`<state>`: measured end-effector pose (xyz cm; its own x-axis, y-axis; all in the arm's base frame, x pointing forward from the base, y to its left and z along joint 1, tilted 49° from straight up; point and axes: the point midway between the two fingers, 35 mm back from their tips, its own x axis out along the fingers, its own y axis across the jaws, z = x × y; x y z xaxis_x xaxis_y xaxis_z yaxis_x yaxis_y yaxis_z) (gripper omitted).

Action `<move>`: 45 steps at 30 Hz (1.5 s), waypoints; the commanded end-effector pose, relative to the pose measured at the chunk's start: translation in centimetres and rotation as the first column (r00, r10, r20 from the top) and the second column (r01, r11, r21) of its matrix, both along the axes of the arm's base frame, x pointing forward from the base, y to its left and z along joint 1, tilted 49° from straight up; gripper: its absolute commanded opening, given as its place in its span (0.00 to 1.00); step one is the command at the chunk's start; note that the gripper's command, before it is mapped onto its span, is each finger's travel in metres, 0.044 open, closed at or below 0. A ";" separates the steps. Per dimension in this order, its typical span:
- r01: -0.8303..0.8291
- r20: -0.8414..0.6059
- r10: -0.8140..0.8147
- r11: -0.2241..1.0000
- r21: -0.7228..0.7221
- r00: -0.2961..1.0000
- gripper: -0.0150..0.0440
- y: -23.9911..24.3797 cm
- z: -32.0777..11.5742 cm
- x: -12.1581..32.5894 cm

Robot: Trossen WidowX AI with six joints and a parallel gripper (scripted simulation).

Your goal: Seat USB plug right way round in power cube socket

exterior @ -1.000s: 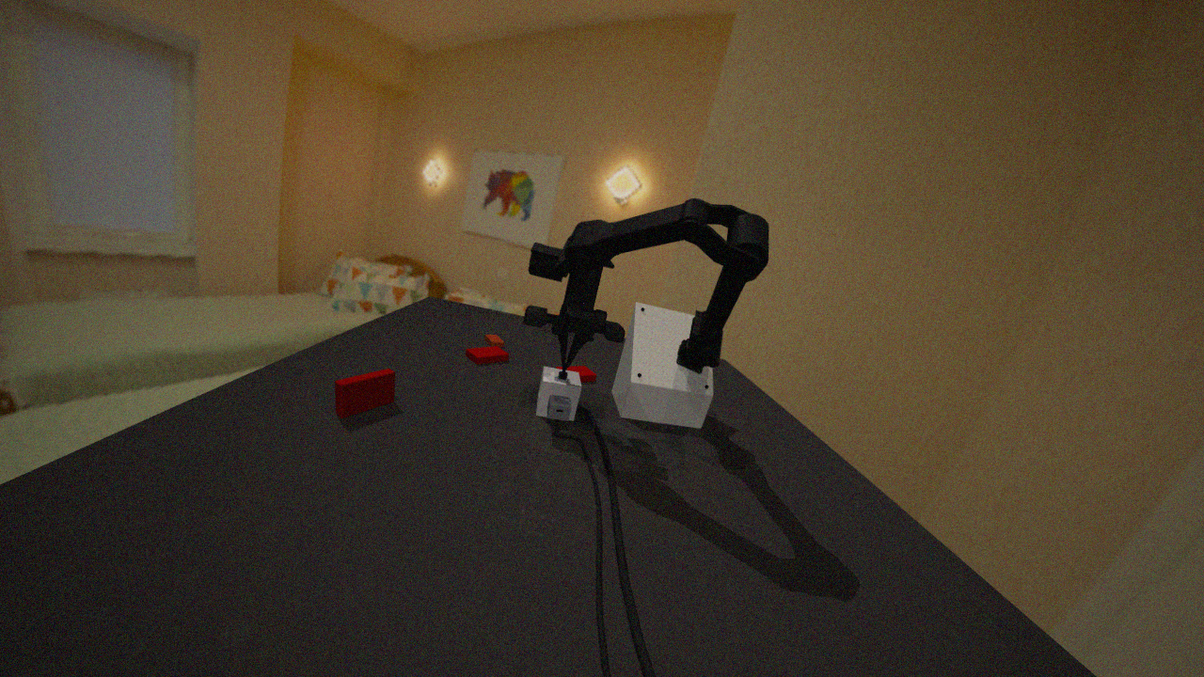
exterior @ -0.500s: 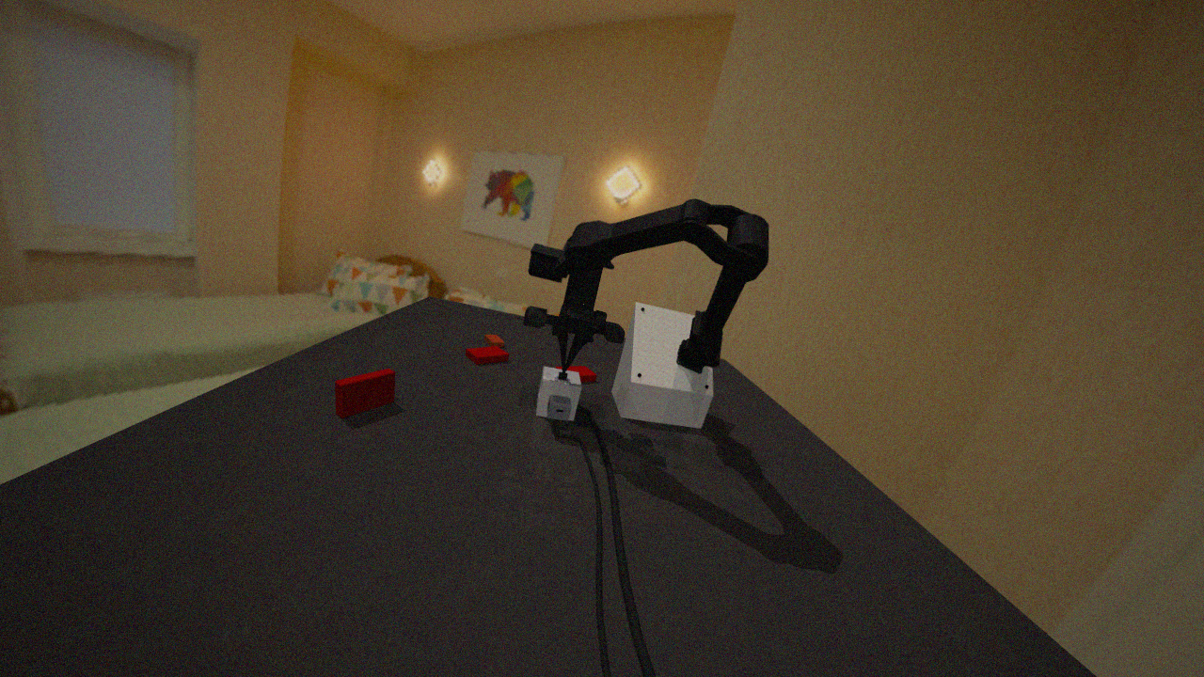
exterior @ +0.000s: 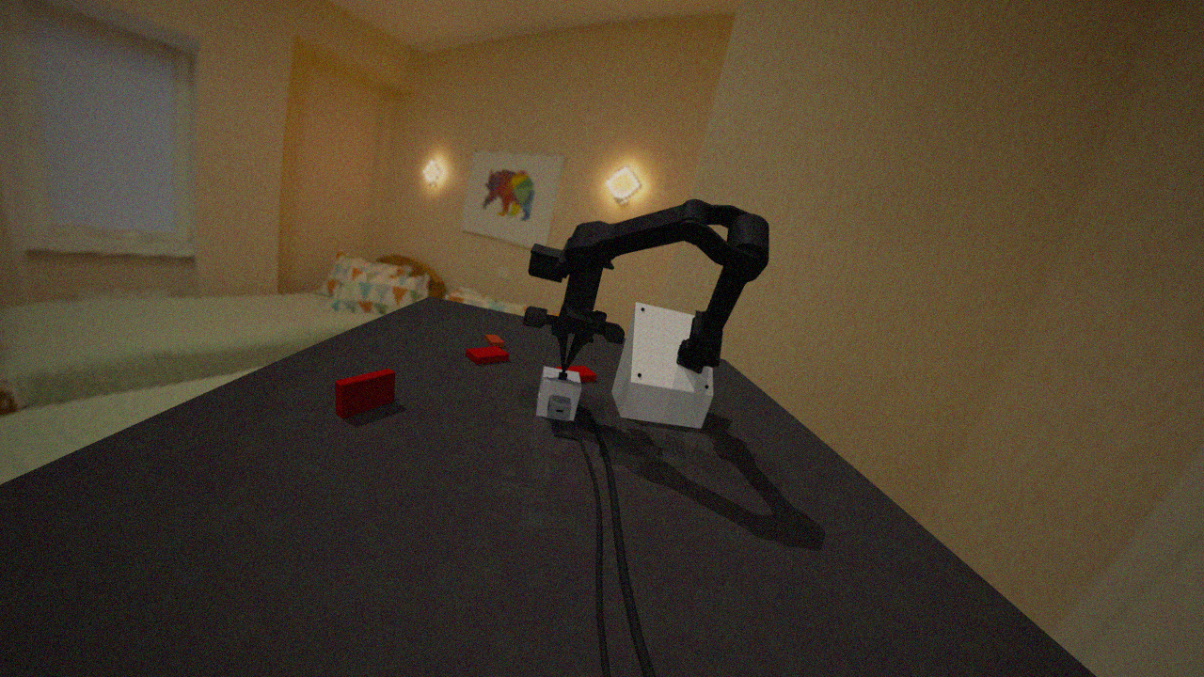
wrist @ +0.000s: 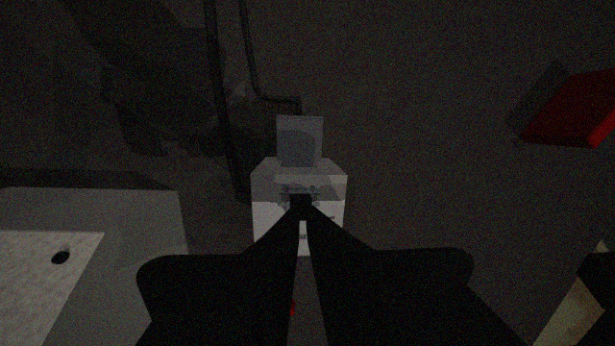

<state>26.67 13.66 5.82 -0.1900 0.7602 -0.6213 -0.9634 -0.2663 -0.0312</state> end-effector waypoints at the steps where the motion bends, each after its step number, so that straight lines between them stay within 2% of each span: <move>1: -0.001 -0.005 0.001 1.000 0.003 1.000 0.25 0.2 -0.1 -0.1; 34: -0.001 -0.005 0.001 1.000 0.003 1.000 0.25 0.2 -0.2 -0.1; 38: 0.002 0.001 -0.002 1.000 0.000 1.000 0.42 0.0 -0.1 0.0; 45: 0.002 0.001 -0.002 1.000 0.000 1.000 0.42 0.0 -0.1 0.0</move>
